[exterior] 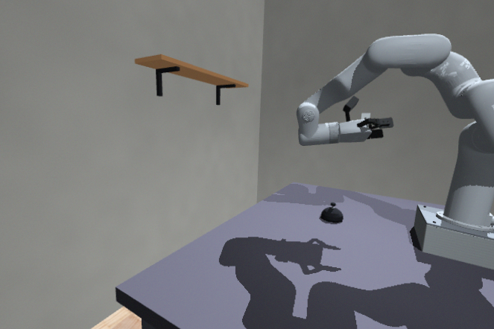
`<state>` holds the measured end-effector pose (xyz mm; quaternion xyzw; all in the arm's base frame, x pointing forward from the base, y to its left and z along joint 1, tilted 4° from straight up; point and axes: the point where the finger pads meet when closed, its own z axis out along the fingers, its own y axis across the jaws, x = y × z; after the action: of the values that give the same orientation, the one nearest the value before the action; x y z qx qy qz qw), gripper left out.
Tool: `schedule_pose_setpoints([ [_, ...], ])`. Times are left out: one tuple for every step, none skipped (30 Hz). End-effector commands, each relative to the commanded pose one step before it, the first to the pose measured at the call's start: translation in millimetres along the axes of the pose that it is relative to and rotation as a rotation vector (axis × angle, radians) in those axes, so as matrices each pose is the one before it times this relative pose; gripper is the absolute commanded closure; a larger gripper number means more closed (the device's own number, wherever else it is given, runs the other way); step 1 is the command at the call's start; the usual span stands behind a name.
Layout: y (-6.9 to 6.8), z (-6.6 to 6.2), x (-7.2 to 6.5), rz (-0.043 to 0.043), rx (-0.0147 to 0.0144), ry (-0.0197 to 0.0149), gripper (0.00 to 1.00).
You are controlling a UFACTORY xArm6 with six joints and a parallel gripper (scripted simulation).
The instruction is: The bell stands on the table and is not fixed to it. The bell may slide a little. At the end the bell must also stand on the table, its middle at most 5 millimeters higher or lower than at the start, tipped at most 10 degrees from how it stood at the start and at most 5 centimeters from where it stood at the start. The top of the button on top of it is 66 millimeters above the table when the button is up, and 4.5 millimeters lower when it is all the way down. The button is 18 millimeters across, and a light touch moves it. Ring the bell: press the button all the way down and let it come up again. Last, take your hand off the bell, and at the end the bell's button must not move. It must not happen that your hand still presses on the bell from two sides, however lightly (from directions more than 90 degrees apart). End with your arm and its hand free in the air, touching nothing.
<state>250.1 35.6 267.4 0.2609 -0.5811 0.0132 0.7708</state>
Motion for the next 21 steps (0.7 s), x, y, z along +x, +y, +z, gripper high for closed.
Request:
schedule_pose_setpoints([
  [0.28, -0.22, 0.74, 0.00056, 0.00116, -0.00297, 0.0],
  [0.0, 0.0, 0.0, 0.0, 0.0, 0.0, 0.0],
  [0.0, 0.0, 0.0, 0.0, 0.0, 0.0, 0.0],
  [0.0, 0.0, 0.0, 0.0, 0.0, 0.0, 0.0],
  [0.0, 0.0, 0.0, 0.0, 0.0, 0.0, 0.0],
  [0.0, 0.0, 0.0, 0.0, 0.0, 0.0, 0.0],
  [0.0, 0.0, 0.0, 0.0, 0.0, 0.0, 0.0],
  [0.0, 0.0, 0.0, 0.0, 0.0, 0.0, 0.0],
  [0.0, 0.0, 0.0, 0.0, 0.0, 0.0, 0.0],
  [0.0, 0.0, 0.0, 0.0, 0.0, 0.0, 0.0],
  [0.0, 0.0, 0.0, 0.0, 0.0, 0.0, 0.0],
  [0.0, 0.0, 0.0, 0.0, 0.0, 0.0, 0.0],
  [0.0, 0.0, 0.0, 0.0, 0.0, 0.0, 0.0],
  [0.0, 0.0, 0.0, 0.0, 0.0, 0.0, 0.0],
  [0.0, 0.0, 0.0, 0.0, 0.0, 0.0, 0.0],
  [0.0, 0.0, 0.0, 0.0, 0.0, 0.0, 0.0],
  [0.0, 0.0, 0.0, 0.0, 0.0, 0.0, 0.0],
  [-0.03, 0.01, -0.04, 0.00008, 0.00008, -0.00019, 0.0],
  [-0.19, 0.04, -0.29, 0.00051, 0.00055, -0.00126, 0.0],
  [-0.49, 0.09, -0.75, 0.00132, 0.00141, -0.00327, 0.0],
  [-0.9, 0.17, -1.38, 0.00246, 0.0026, -0.00607, 0.0],
])
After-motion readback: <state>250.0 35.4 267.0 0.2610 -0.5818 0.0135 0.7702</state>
